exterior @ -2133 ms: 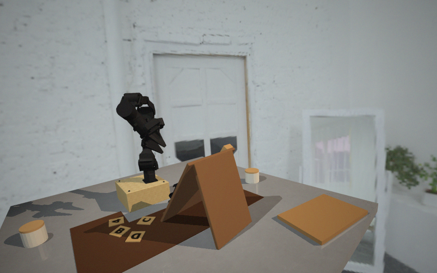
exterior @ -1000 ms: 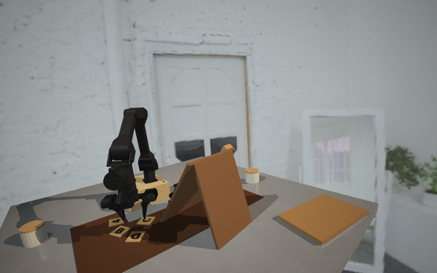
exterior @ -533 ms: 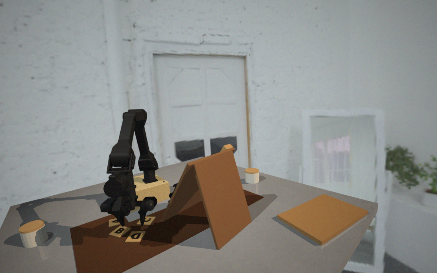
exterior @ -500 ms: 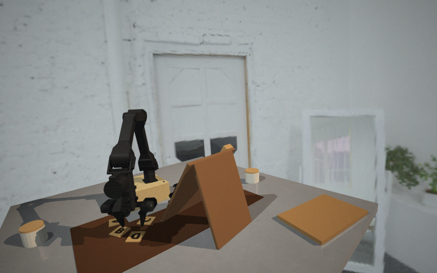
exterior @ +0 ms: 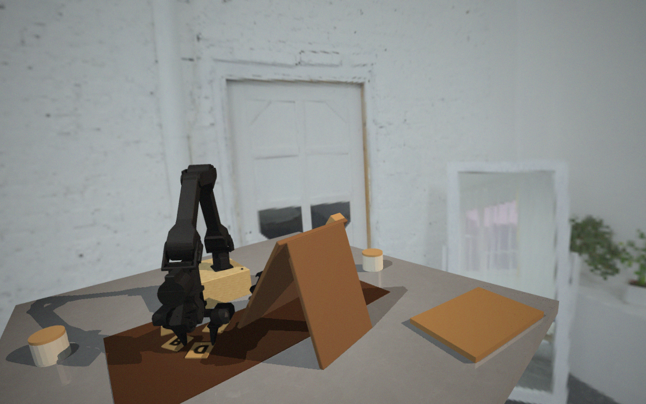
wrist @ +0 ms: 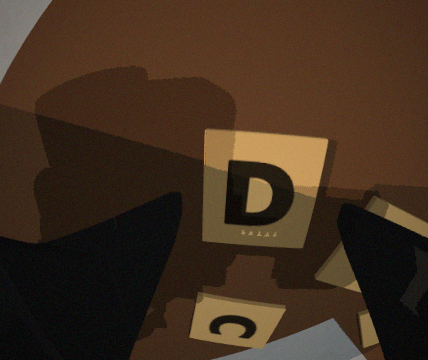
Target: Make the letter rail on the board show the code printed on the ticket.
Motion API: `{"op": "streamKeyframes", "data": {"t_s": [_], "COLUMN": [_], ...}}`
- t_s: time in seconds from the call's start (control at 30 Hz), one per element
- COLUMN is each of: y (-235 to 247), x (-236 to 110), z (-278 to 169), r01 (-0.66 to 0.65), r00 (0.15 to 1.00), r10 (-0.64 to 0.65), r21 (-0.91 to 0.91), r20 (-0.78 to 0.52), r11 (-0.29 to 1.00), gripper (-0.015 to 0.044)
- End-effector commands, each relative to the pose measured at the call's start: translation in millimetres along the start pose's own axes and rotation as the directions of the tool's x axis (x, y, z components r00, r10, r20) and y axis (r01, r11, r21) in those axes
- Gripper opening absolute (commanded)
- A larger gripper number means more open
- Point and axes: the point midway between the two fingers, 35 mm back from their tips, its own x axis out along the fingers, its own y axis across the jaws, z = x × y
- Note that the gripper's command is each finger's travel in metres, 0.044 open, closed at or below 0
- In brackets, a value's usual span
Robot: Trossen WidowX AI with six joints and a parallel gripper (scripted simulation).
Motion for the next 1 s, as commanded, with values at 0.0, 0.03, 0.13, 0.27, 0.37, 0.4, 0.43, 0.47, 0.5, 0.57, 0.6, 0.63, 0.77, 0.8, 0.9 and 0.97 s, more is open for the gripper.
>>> {"op": "streamKeyframes", "data": {"t_s": [0.0,0.03,0.13,0.27,0.37,0.4,0.43,0.47,0.5,0.57,0.6,0.63,0.77,0.8,0.9,0.97], "y": [-0.4,-0.4,-0.4,-0.4,-0.4,-0.4,-0.4,-0.4,-0.4,-0.4,-0.4,-0.4,-0.4,-0.4,-0.4,-0.4], "x": [6.5,8.1,12.9,16.9,16.9,16.9,16.9,16.9,16.9,16.9,16.9,16.9,16.9,16.9,16.9,16.9], "z": [-0.9,-0.9,-1.0,-1.2,-1.2,-1.2,-1.2,-1.2,-1.2,-1.2,-1.2,-1.2,-1.2,-1.2,-1.2,-1.2], "r01": [0.004,0.004,0.004,0.004,0.004,0.004,0.004,0.004,0.004,0.004,0.004,0.004,0.004,0.004,0.004,0.004], "r00": [1.0,1.0,1.0,1.0,1.0,1.0,1.0,1.0,1.0,1.0,1.0,1.0,1.0,1.0,1.0,1.0], "r10": [-0.004,-0.004,-0.004,-0.004,-0.004,-0.004,-0.004,-0.004,-0.004,-0.004,-0.004,-0.004,-0.004,-0.004,-0.004,-0.004], "r21": [0.005,0.005,0.005,0.005,0.005,0.005,0.005,0.005,0.005,0.005,0.005,0.005,0.005,0.005,0.005,0.005], "r20": [-0.004,-0.004,-0.004,-0.004,-0.004,-0.004,-0.004,-0.004,-0.004,-0.004,-0.004,-0.004,-0.004,-0.004,-0.004,-0.004], "r11": [1.0,1.0,1.0,1.0,1.0,1.0,1.0,1.0,1.0,1.0,1.0,1.0,1.0,1.0,1.0,1.0], "gripper": [0.034,0.034,0.034,0.034,0.034,0.034,0.034,0.034,0.034,0.034,0.034,0.034,0.0294,0.0287,0.0267,0.0254]}}
